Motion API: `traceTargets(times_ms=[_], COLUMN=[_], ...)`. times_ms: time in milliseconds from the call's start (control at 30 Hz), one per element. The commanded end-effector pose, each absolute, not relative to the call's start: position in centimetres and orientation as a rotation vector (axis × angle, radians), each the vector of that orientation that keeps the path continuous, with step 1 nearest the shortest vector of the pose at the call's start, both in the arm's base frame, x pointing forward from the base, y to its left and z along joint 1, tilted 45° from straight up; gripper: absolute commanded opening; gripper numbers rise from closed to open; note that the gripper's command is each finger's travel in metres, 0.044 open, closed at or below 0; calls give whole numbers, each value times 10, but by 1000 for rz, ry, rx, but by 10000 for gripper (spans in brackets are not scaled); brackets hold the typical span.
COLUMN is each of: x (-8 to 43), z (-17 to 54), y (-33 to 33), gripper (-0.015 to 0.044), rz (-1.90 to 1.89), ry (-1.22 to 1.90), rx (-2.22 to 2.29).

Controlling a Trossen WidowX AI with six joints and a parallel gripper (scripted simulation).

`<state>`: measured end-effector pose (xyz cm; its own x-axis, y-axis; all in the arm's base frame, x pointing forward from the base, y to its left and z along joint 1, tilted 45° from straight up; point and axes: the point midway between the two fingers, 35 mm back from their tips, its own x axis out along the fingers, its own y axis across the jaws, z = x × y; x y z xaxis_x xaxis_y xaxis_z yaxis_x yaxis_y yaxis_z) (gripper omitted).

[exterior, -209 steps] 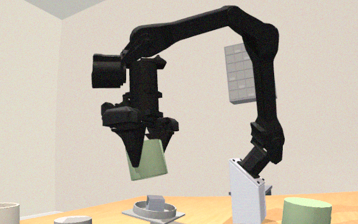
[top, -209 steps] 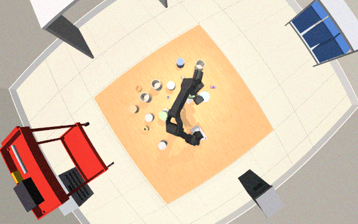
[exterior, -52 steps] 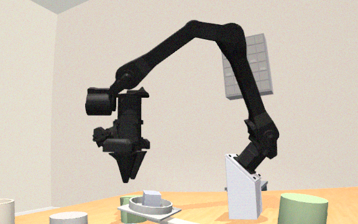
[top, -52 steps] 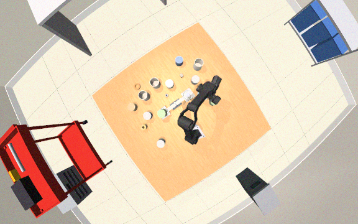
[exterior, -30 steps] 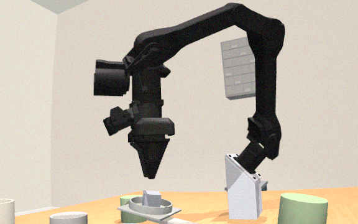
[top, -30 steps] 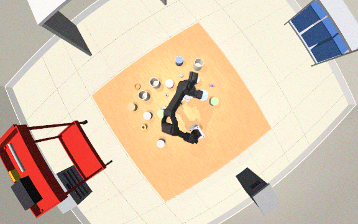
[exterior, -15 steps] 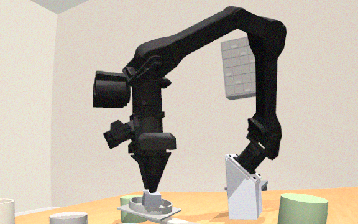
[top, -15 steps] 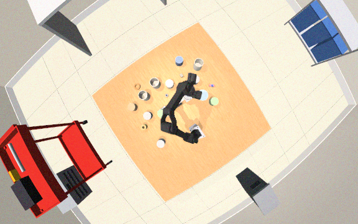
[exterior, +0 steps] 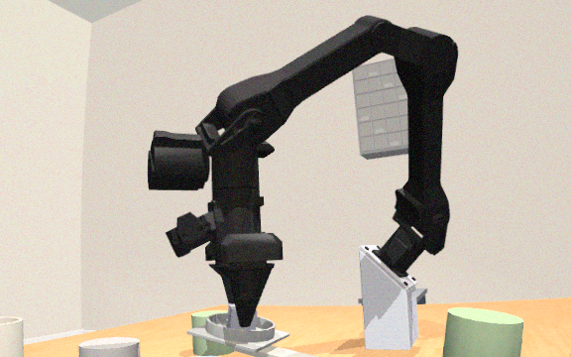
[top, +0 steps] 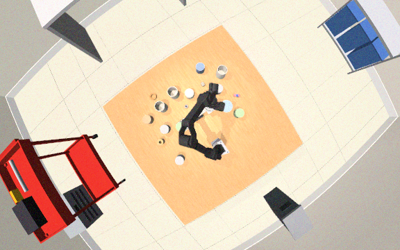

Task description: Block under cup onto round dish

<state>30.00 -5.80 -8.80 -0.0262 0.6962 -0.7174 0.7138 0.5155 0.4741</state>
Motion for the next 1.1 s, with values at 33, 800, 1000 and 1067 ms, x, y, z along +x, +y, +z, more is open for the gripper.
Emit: traceTargets(times_ms=[33, 800, 1000, 1067], x=[299, 302, 300, 294], z=[-89, -29, -30, -51], y=[-56, -117, -126, -132], gripper=[155, 0, 0, 0], rz=[-23, -28, -28, -30], ry=[1737, 1737, 1737, 1736], rx=[1201, 1198, 1198, 1196])
